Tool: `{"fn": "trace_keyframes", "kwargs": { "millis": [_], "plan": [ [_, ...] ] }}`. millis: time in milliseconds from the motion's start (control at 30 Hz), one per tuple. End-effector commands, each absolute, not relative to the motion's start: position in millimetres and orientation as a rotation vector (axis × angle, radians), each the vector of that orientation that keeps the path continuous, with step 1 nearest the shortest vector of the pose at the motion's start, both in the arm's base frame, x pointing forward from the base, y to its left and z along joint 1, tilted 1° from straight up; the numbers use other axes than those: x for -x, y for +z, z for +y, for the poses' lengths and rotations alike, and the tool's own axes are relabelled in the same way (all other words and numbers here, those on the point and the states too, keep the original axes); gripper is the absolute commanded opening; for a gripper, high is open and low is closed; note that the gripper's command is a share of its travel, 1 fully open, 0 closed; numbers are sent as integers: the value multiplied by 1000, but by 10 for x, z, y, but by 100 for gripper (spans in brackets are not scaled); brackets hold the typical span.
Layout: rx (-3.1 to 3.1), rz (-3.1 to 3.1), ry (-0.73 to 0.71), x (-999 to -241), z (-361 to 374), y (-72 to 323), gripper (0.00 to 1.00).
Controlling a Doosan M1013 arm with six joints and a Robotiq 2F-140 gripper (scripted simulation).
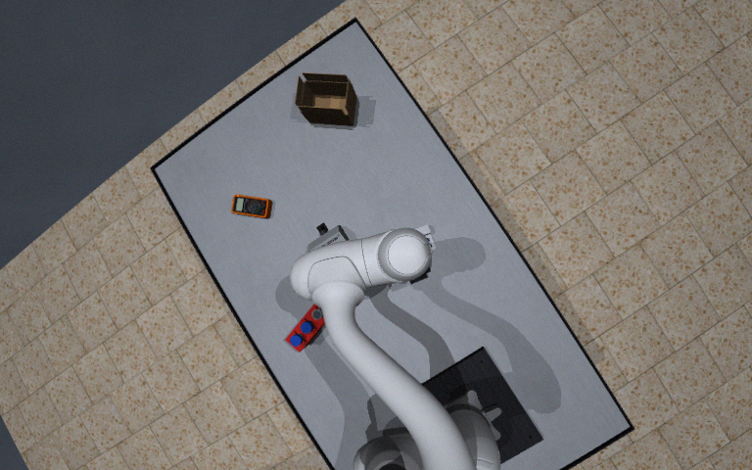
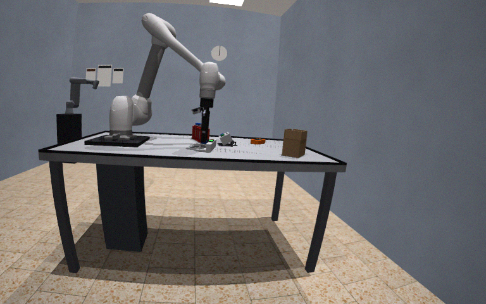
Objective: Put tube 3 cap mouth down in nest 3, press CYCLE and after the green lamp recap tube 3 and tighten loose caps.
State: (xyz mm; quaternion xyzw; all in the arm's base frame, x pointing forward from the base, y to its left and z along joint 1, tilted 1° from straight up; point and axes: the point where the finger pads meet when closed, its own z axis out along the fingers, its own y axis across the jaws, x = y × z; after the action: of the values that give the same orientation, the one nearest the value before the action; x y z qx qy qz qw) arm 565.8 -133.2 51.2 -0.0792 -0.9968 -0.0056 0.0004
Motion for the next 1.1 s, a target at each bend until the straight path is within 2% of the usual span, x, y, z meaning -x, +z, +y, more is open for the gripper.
{"fn": "trace_keyframes", "kwargs": {
  "millis": [0,667,1067],
  "plan": [
    [248,-3132,-20,-5670,-1328,755,30],
    [251,-3132,-17,-5662,-1352,1653,30],
    [248,-3130,-20,-5657,-1337,1617,30]
  ]
}}
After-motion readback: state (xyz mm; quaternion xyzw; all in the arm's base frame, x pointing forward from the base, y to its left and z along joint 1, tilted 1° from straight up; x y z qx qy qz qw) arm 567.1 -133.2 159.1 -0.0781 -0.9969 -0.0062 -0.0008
